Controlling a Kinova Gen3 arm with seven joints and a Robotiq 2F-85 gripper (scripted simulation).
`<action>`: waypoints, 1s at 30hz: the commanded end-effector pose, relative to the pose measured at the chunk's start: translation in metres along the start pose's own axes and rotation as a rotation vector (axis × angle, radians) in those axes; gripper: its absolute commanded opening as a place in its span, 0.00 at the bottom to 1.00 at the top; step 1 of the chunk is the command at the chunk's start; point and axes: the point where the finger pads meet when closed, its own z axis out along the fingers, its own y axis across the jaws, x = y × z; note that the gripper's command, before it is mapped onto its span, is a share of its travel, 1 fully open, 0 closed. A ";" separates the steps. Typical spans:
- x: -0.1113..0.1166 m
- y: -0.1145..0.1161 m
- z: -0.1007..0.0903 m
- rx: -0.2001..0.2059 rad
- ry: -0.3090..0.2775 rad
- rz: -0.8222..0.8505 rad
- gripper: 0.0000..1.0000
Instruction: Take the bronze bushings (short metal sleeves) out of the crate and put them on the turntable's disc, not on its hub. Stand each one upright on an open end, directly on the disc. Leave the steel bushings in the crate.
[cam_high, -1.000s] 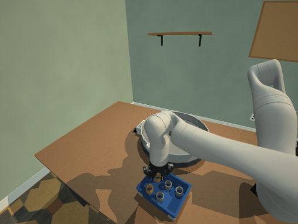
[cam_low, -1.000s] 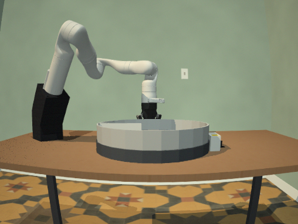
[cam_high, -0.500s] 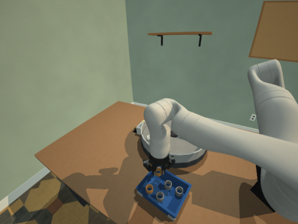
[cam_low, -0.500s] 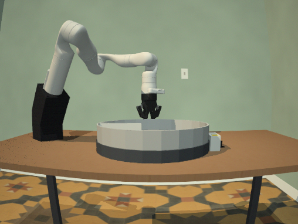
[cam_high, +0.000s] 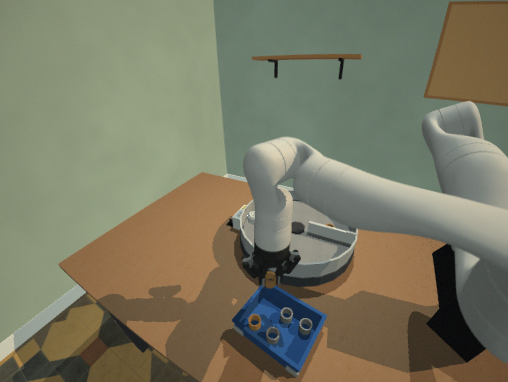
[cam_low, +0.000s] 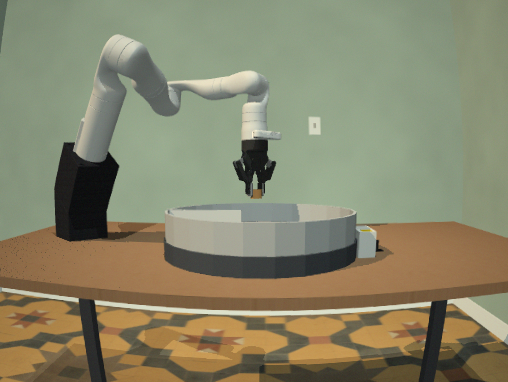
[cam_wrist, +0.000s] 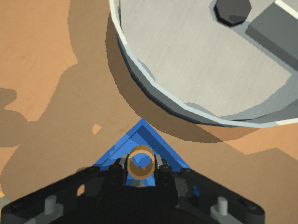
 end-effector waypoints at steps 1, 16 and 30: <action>-0.003 -0.001 -0.015 0.004 -0.011 -0.010 0.00; -0.003 -0.001 -0.025 0.004 -0.012 -0.011 0.00; -0.003 -0.001 -0.025 0.004 -0.012 -0.011 0.00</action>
